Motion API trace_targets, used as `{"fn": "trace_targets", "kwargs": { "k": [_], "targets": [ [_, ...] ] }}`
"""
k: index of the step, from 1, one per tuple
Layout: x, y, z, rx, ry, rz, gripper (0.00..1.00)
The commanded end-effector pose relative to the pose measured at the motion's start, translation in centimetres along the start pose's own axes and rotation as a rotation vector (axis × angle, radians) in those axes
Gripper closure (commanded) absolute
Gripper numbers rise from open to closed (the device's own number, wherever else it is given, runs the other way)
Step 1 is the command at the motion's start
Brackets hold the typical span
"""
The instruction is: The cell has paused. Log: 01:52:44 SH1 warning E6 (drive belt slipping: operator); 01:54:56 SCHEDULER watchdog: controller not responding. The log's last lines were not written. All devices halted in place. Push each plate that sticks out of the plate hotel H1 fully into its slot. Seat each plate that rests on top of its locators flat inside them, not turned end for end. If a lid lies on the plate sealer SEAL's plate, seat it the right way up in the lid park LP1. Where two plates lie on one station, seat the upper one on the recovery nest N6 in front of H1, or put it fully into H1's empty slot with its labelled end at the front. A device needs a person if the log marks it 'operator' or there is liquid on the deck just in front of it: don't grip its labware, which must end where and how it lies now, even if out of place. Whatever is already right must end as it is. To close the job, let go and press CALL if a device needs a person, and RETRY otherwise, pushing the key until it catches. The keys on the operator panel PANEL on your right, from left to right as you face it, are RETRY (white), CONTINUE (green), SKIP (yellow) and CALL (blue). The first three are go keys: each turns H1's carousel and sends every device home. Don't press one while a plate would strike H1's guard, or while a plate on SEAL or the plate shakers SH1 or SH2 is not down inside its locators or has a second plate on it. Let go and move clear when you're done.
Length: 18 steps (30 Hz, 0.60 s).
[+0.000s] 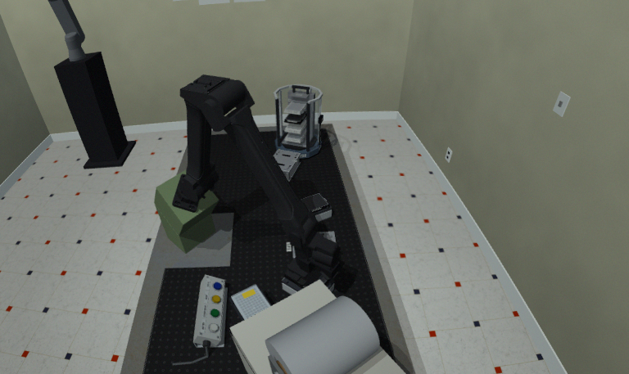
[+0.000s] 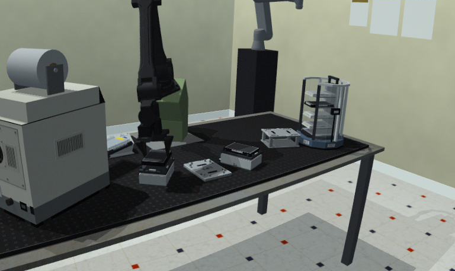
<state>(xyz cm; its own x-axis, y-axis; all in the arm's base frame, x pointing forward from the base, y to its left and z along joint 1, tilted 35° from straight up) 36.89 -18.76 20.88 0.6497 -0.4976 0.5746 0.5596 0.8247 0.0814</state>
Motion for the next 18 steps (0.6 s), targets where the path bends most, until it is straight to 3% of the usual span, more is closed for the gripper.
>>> {"fn": "trace_targets", "kwargs": {
  "k": [1,18],
  "targets": [
    [-0.18,-0.45,-0.74,-0.004,0.005,0.006,0.18],
    [0.60,-0.33,-0.67,-0.002,-0.009,0.007,0.18]
  ]
}}
Point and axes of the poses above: the point where the finger pads meet when closed, its own z axis back along the fingers, its own y axis across the jaws, x = y × z, the point moved 10 cm from there along z, back along the fingers, and after that the axes turned 2 degrees about -z, right-handed, at the moved point
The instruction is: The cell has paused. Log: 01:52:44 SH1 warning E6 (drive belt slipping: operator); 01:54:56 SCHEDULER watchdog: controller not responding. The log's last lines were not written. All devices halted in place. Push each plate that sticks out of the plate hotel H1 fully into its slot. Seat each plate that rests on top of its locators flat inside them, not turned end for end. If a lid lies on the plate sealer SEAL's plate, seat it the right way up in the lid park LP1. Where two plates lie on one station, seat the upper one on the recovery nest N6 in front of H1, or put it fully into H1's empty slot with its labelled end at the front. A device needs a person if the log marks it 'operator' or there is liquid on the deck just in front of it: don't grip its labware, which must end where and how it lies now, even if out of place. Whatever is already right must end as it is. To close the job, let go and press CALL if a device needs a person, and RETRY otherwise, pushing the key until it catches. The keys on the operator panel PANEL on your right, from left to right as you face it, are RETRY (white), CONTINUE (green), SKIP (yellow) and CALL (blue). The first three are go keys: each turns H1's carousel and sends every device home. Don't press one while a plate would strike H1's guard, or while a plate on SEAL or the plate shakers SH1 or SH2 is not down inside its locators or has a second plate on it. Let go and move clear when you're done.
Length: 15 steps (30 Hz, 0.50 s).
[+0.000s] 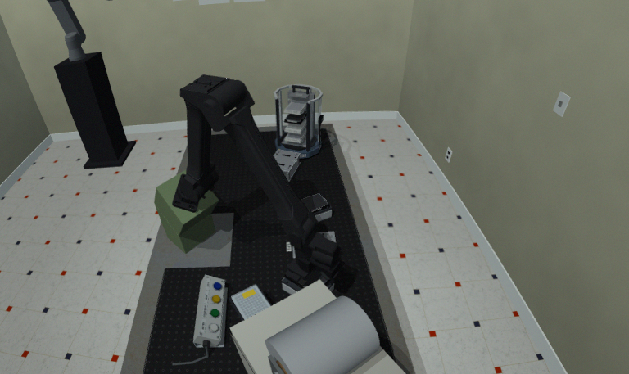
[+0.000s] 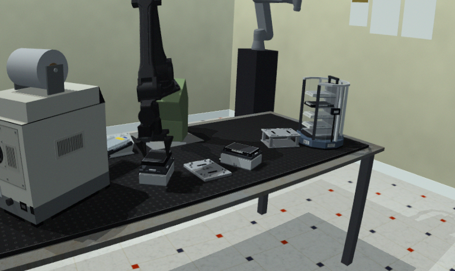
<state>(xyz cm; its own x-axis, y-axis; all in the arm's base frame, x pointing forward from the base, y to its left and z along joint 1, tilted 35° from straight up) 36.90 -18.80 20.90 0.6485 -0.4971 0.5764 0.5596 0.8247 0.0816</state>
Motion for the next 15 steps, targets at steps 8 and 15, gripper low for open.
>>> {"fn": "trace_targets", "kwargs": {
  "k": [8,15],
  "targets": [
    [0.69,-0.33,-0.77,-0.002,-0.009,0.006,0.18],
    [0.78,-0.31,-0.82,-0.001,-0.011,0.006,0.18]
  ]
}}
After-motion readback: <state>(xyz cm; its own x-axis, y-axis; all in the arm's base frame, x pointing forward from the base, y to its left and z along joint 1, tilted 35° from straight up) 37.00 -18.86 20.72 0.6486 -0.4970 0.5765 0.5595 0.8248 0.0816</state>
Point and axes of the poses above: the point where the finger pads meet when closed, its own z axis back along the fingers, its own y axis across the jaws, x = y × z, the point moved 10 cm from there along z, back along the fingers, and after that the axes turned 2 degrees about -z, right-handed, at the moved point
